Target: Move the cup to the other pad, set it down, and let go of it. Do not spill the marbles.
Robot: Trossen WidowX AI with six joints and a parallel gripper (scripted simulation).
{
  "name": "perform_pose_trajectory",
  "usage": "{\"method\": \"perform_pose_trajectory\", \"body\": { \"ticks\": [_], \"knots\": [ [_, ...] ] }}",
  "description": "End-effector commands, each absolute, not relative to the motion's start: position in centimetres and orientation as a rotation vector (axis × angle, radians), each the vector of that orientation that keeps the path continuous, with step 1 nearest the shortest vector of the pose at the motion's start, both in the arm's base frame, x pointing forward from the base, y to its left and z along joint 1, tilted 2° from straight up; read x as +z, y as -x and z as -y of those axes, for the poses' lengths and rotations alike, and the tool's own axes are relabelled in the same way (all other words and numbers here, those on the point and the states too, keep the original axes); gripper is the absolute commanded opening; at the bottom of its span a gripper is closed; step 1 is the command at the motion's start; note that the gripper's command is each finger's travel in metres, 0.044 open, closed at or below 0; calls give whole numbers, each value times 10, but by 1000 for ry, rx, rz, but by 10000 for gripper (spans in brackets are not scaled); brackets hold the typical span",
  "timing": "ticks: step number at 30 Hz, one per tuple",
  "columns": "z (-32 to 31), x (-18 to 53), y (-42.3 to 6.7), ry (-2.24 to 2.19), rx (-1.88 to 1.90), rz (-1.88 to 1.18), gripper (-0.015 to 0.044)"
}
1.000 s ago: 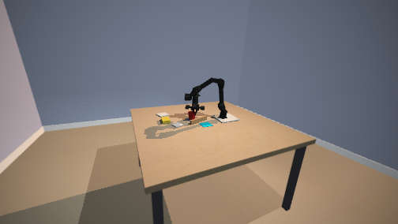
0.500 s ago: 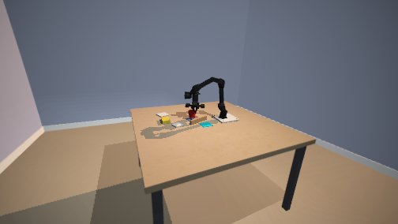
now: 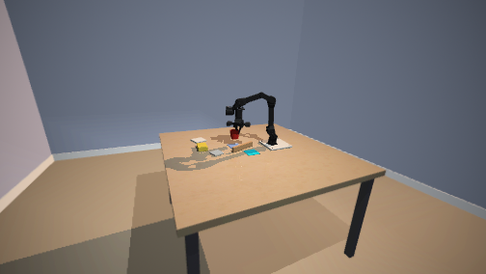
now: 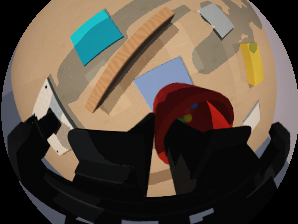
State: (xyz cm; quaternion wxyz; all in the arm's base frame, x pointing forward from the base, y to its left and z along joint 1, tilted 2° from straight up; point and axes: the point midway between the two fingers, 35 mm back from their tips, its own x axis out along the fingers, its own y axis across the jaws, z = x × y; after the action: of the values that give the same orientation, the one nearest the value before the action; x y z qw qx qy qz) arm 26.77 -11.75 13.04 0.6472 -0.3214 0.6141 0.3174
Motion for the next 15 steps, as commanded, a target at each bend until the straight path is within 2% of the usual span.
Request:
{"method": "perform_pose_trajectory", "body": {
  "ticks": [1, 15],
  "knots": [
    [118, 137, -267, 736, 724, -1386, 0],
    [118, 134, -266, 732, 720, -1395, 0]
  ]
}}
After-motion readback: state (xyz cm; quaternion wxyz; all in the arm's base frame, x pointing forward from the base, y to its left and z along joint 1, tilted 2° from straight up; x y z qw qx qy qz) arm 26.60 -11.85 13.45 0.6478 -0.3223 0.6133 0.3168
